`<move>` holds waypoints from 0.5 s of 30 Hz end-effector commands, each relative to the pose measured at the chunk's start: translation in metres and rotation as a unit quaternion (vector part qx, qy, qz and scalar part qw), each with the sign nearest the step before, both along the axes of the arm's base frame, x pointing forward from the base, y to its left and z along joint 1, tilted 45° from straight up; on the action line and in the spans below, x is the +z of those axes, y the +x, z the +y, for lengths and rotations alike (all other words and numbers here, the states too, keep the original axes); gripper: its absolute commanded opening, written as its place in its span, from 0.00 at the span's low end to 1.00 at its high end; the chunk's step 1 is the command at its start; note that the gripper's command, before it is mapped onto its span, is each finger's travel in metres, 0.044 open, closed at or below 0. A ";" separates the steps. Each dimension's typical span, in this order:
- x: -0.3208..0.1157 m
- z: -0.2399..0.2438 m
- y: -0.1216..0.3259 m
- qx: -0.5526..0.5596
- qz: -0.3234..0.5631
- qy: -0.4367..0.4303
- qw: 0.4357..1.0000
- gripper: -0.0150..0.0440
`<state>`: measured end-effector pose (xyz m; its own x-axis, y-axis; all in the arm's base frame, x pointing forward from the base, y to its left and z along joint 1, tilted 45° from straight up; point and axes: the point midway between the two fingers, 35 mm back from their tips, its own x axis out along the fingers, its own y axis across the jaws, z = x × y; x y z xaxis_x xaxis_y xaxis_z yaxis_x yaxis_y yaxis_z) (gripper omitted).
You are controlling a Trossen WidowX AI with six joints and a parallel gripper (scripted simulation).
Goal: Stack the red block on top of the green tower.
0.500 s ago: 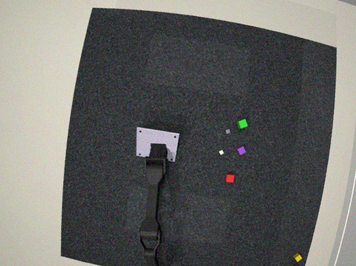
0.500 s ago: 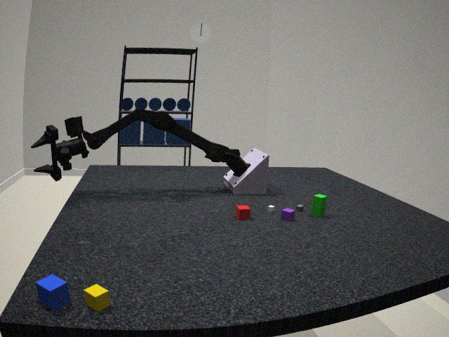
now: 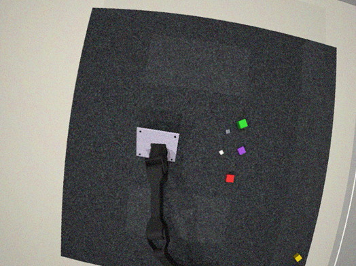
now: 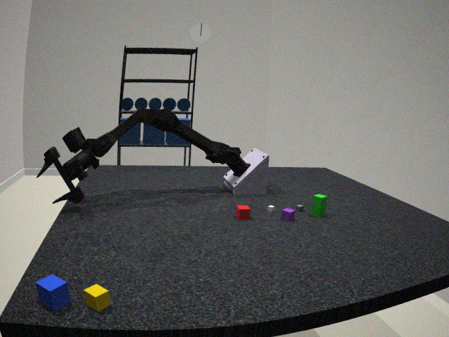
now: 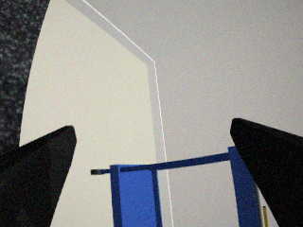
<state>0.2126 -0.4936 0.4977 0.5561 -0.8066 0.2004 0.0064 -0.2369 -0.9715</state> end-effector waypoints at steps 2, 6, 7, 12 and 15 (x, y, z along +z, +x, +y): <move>-0.050 0.012 0.054 0.031 -0.041 0.126 0.991 1.00; -0.092 0.031 0.095 0.043 -0.064 0.228 0.971 1.00; -0.104 0.037 0.104 0.043 -0.068 0.254 0.964 1.00; -0.160 0.072 0.146 0.031 -0.079 0.373 0.924 1.00; -0.193 0.098 0.165 0.014 -0.079 0.435 0.897 1.00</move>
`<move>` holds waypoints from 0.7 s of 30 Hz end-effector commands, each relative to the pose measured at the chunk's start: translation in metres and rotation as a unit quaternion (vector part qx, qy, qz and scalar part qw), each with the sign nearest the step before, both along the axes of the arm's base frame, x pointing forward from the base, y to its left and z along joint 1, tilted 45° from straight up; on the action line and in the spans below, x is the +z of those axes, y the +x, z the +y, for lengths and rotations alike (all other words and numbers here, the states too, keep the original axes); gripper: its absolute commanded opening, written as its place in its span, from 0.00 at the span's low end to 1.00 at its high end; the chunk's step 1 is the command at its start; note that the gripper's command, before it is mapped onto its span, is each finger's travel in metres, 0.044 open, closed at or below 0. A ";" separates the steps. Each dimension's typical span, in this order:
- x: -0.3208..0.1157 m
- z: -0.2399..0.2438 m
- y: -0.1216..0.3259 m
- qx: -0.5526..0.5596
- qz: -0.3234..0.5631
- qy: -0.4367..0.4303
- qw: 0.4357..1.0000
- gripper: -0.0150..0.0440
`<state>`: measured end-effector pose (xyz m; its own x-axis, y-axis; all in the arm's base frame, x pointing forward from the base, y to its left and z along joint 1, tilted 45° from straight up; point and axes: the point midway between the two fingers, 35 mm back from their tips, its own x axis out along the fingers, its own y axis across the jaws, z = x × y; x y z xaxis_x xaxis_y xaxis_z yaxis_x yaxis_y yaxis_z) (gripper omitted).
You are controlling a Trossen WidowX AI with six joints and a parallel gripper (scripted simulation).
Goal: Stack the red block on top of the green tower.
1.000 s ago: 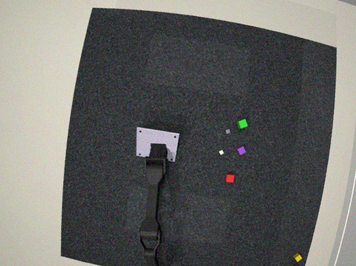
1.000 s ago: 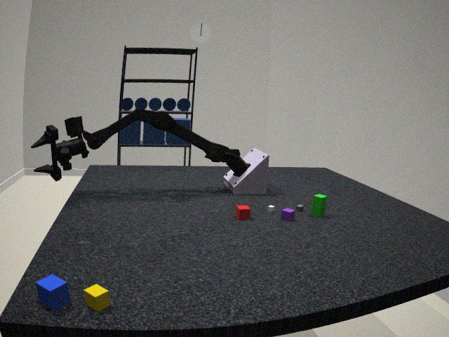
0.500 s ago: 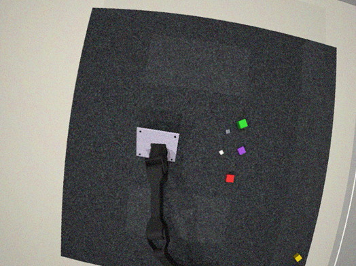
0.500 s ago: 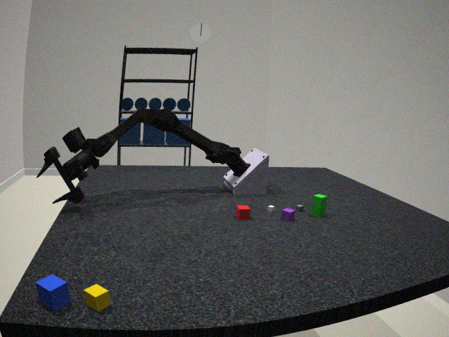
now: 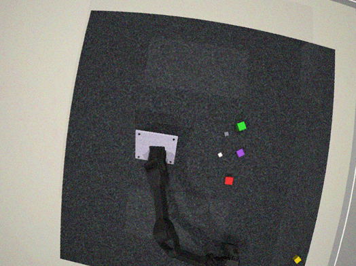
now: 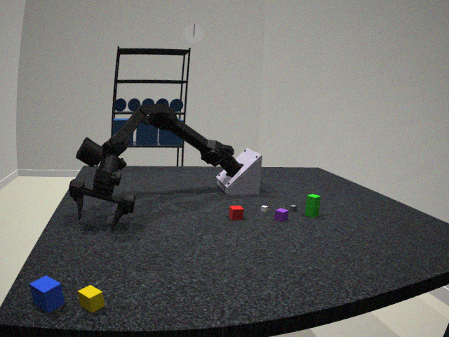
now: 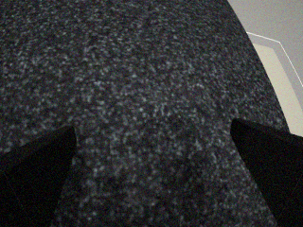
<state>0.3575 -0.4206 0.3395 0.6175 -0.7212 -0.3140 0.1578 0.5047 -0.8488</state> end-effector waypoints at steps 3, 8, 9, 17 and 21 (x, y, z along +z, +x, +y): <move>-0.067 0.055 0.036 -0.024 0.022 0.130 0.991 1.00; -0.116 0.108 0.050 -0.060 0.057 0.213 0.974 1.00; -0.125 0.119 0.052 -0.068 0.065 0.226 0.970 1.00; -0.185 0.204 0.045 -0.143 0.137 0.288 0.937 1.00; -0.206 0.243 0.032 -0.182 0.173 0.290 0.924 1.00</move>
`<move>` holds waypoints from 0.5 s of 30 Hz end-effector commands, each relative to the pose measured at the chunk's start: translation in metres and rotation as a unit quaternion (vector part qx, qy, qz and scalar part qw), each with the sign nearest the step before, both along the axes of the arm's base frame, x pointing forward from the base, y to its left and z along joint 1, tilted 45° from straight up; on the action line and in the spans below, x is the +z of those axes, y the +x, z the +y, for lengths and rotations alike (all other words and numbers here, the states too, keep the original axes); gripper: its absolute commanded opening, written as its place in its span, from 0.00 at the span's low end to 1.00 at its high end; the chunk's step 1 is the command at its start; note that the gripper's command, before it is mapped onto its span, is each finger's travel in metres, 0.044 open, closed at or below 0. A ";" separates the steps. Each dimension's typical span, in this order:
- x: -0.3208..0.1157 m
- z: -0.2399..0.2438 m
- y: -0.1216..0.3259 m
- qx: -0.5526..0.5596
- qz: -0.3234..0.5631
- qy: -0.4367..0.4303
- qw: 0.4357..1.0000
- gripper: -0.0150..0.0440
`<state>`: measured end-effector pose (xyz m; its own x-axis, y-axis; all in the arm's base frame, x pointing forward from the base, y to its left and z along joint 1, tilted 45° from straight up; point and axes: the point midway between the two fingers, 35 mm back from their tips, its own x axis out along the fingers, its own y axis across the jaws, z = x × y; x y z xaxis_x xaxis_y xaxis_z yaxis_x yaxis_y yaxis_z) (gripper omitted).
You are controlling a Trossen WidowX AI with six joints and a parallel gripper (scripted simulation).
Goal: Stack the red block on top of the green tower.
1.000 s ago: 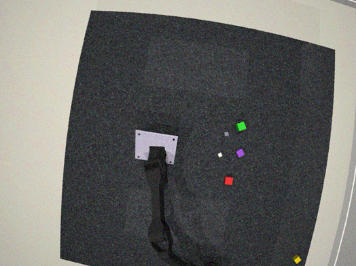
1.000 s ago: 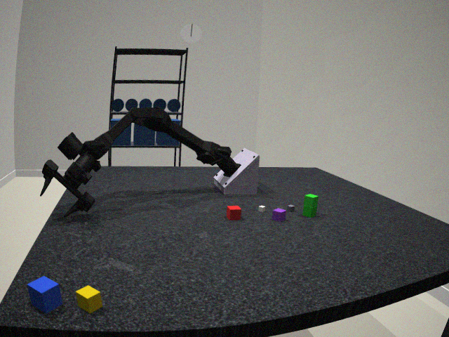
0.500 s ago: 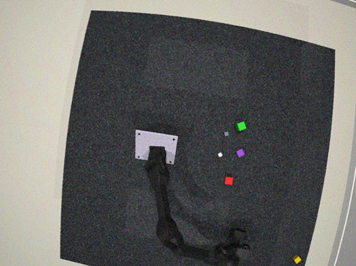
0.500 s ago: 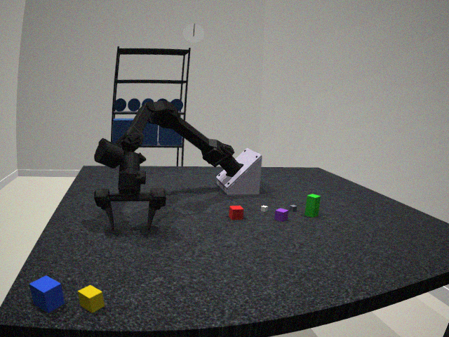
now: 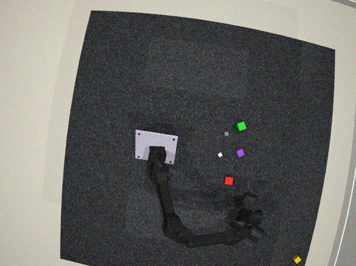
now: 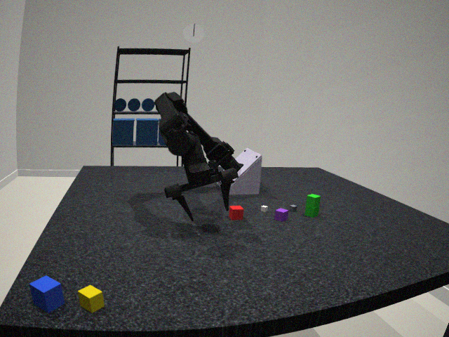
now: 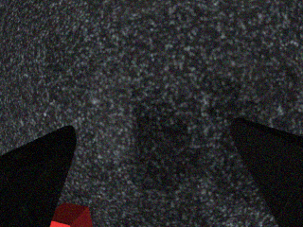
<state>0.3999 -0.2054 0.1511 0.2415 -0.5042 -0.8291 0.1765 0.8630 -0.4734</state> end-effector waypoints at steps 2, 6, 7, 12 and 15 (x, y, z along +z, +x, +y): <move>-0.026 0.046 -0.018 -0.033 0.060 -0.002 0.998 1.00; -0.039 0.078 -0.037 -0.055 0.101 -0.023 0.993 1.00; -0.041 0.086 -0.042 -0.059 0.110 -0.031 0.992 1.00; -0.046 0.118 -0.066 -0.073 0.147 -0.083 0.983 1.00; -0.046 0.130 -0.077 -0.076 0.158 -0.112 0.978 1.00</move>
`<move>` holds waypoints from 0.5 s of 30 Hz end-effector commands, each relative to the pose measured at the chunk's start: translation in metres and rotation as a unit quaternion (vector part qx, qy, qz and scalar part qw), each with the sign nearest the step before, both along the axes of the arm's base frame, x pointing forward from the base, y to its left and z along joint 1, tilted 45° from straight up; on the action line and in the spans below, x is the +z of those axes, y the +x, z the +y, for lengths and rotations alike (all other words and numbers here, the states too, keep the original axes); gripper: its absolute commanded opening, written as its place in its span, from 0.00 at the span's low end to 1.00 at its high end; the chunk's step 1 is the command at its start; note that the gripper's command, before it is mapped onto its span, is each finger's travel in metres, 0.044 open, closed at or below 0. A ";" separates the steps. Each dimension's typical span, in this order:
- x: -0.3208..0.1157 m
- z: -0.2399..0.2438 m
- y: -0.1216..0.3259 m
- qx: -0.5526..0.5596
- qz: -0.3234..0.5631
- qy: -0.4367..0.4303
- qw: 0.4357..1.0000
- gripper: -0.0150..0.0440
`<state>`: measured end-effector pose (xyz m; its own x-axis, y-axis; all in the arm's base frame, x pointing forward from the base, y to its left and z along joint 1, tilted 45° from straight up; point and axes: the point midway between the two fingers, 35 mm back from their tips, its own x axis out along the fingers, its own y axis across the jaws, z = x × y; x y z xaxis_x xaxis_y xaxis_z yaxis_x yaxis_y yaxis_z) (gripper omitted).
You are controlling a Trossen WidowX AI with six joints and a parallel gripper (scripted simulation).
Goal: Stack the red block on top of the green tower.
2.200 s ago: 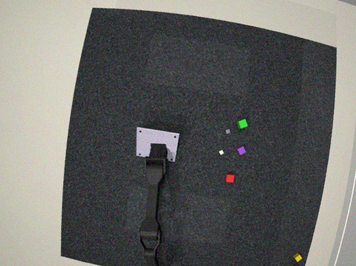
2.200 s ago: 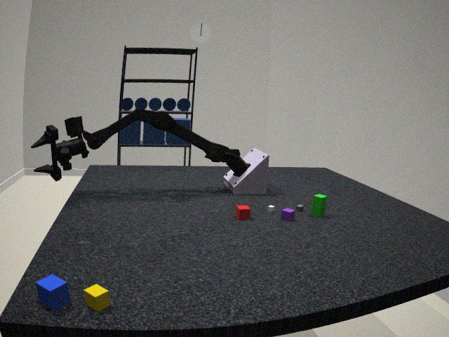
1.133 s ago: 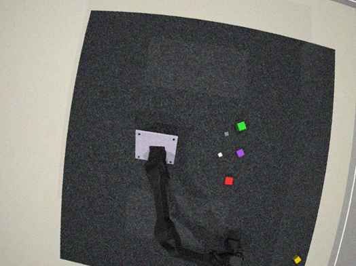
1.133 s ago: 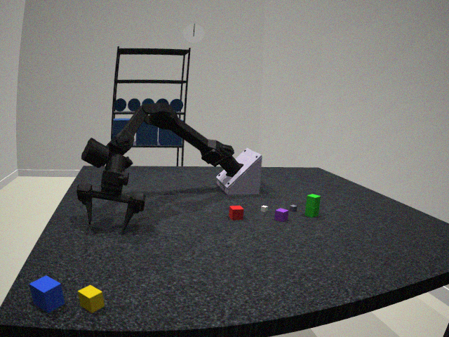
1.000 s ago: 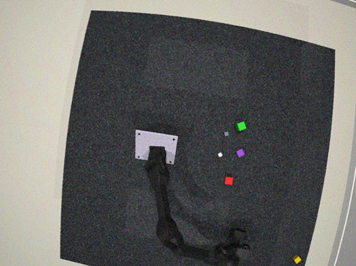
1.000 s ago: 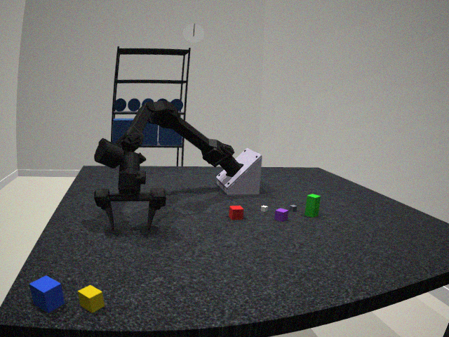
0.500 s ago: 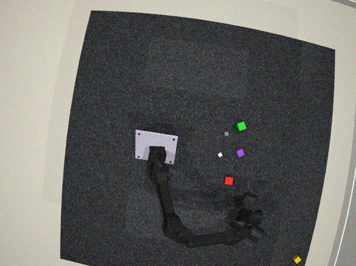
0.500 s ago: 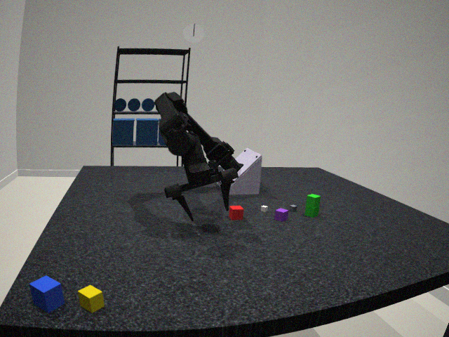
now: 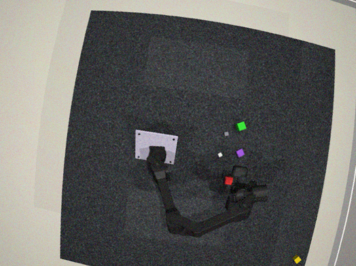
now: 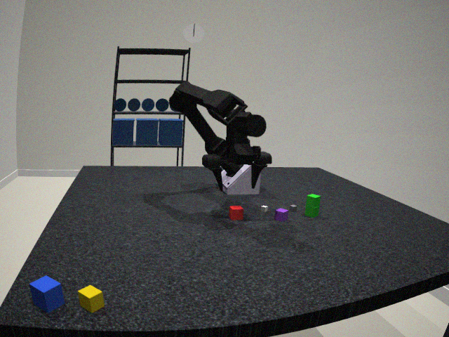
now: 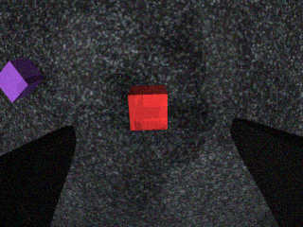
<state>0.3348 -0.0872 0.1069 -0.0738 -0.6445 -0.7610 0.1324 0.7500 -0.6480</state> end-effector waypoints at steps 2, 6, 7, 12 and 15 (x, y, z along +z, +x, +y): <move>-0.002 0.013 -0.012 0.000 0.019 -0.035 0.999 1.00; -0.002 0.013 -0.012 0.000 0.019 -0.035 0.999 1.00; -0.003 0.012 -0.012 0.000 0.019 -0.035 0.999 1.00; -0.018 -0.003 -0.013 0.000 0.018 -0.034 0.999 1.00; -0.032 -0.017 -0.016 0.000 0.018 -0.035 0.999 1.00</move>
